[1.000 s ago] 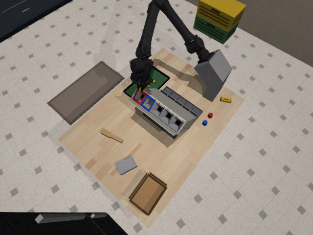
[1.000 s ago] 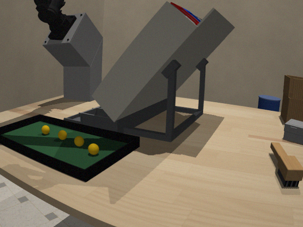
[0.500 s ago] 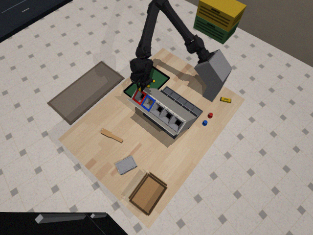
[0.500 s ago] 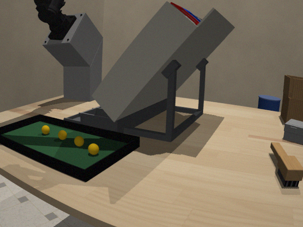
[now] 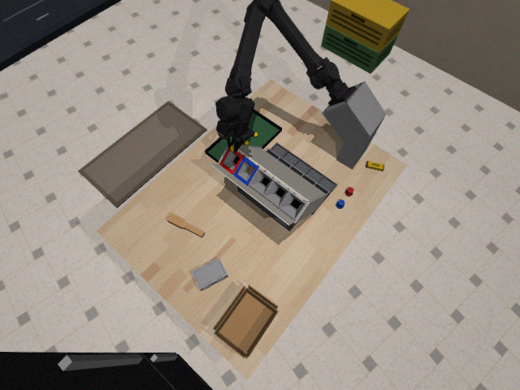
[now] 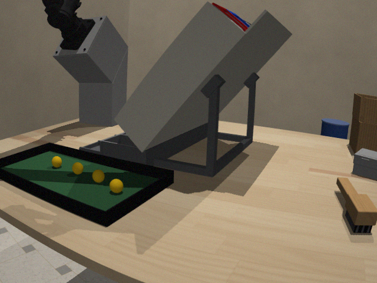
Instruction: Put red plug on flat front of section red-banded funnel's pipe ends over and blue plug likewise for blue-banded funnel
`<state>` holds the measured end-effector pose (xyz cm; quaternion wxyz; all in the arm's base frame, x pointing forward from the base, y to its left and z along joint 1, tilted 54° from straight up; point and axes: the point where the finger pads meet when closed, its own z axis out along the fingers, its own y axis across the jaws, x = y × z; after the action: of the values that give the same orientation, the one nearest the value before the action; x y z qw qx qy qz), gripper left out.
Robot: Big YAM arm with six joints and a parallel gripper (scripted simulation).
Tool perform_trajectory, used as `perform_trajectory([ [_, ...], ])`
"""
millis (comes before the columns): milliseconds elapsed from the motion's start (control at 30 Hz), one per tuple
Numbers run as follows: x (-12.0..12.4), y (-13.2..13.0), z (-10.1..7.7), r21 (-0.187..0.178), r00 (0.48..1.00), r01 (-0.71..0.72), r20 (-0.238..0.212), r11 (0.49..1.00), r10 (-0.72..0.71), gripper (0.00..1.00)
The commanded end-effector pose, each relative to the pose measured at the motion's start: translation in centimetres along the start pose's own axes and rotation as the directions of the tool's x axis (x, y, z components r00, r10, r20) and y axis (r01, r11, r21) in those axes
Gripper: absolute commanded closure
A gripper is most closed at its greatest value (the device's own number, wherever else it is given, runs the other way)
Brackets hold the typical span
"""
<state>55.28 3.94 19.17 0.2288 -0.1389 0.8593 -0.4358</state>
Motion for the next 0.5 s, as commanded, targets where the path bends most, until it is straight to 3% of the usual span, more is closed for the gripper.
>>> perform_trajectory([
  [0,-1.05,-0.99,-0.28,0.002,0.999,-0.03,0.02,1.0,0.029,1.0],
  [467,-1.38,-1.43,-0.2,0.002,0.999,-0.03,0.022,1.0,0.03,1.0],
])
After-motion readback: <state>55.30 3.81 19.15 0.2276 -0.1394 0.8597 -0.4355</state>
